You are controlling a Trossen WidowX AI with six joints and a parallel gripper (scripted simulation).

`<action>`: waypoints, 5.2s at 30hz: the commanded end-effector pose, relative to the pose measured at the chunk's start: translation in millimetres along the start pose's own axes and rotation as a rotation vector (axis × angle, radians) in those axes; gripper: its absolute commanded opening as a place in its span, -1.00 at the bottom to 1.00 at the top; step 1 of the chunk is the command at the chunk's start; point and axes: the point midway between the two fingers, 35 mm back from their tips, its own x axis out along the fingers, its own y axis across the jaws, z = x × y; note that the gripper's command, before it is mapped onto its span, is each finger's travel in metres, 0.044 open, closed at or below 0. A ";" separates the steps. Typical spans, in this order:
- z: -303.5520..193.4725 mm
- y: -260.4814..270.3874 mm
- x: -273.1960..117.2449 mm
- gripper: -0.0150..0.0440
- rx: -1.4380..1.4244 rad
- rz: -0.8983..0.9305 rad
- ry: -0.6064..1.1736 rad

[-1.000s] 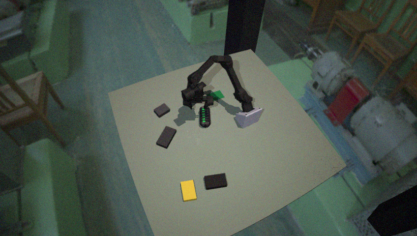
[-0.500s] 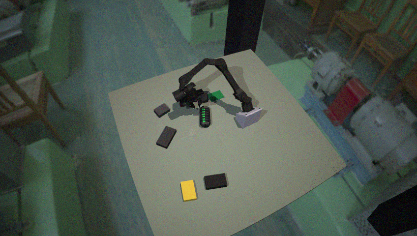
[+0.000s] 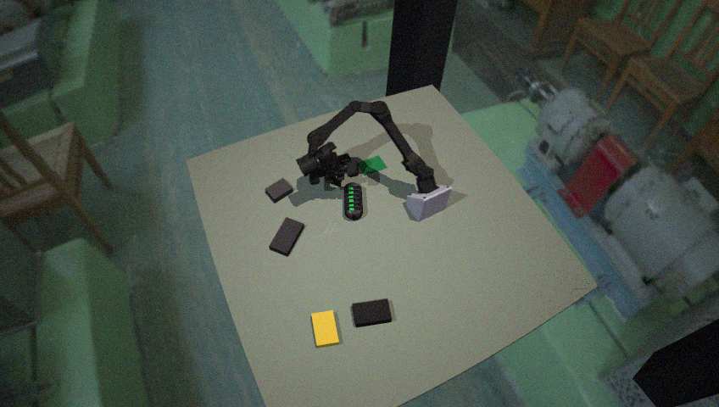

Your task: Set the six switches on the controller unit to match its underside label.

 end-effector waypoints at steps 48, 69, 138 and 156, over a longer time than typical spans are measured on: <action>-0.9 11.2 52.1 -0.49 -0.008 -0.005 -0.005; -0.9 3.3 54.6 -0.49 -0.009 -0.006 -0.005; -113.3 -120.7 36.9 -0.49 0.133 0.574 0.005; -3.0 -72.5 -3.8 -0.49 0.132 0.282 0.022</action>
